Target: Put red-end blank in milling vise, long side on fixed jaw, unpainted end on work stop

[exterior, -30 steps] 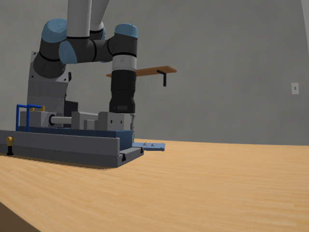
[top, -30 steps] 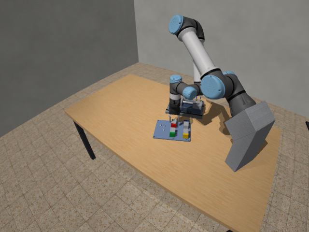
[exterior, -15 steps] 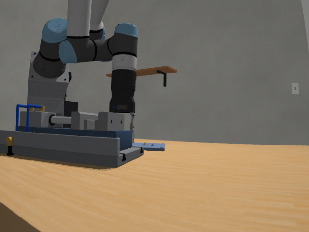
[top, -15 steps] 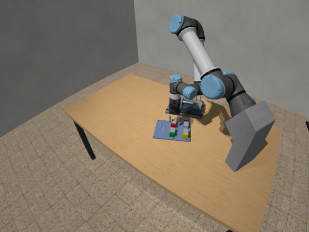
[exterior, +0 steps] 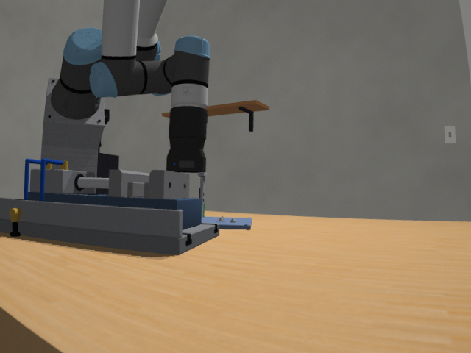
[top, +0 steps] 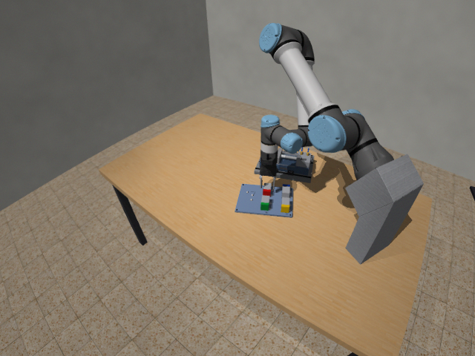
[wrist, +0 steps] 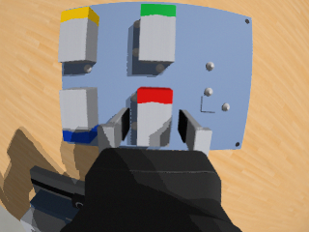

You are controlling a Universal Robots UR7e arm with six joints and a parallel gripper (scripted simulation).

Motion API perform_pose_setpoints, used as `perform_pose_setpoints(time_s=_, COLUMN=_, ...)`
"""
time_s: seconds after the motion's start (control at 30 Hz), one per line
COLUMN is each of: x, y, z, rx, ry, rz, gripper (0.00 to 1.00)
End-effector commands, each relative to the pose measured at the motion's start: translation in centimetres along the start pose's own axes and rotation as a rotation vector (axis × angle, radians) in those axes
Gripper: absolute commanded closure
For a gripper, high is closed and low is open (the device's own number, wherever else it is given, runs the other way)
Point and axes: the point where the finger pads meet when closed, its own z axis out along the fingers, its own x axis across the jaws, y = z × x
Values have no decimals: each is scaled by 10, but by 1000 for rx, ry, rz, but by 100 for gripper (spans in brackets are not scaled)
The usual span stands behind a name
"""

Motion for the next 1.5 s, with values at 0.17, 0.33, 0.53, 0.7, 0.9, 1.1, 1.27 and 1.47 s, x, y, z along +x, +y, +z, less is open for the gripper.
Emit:
perform_pose_setpoints(time_s=0.17, x=0, y=0, z=2, rx=-1, ry=1, rz=0, gripper=0)
perform_pose_setpoints(time_s=0.33, x=0, y=0, z=3, rx=-1, ry=1, rz=0, gripper=0)
perform_pose_setpoints(time_s=0.53, x=0, y=0, z=7, rx=-1, ry=1, rz=0, gripper=0)
perform_pose_setpoints(time_s=0.7, x=0, y=0, z=7, rx=-1, ry=1, rz=0, gripper=0)
perform_pose_setpoints(time_s=0.9, x=0, y=0, z=8, rx=-1, ry=1, rz=0, gripper=0)
perform_pose_setpoints(time_s=1.1, x=0, y=0, z=14, rx=-1, ry=1, rz=0, gripper=0)
perform_pose_setpoints(time_s=1.27, x=0, y=0, z=14, rx=-1, ry=1, rz=0, gripper=0)
perform_pose_setpoints(time_s=1.47, x=0, y=0, z=14, rx=-1, ry=1, rz=0, gripper=0)
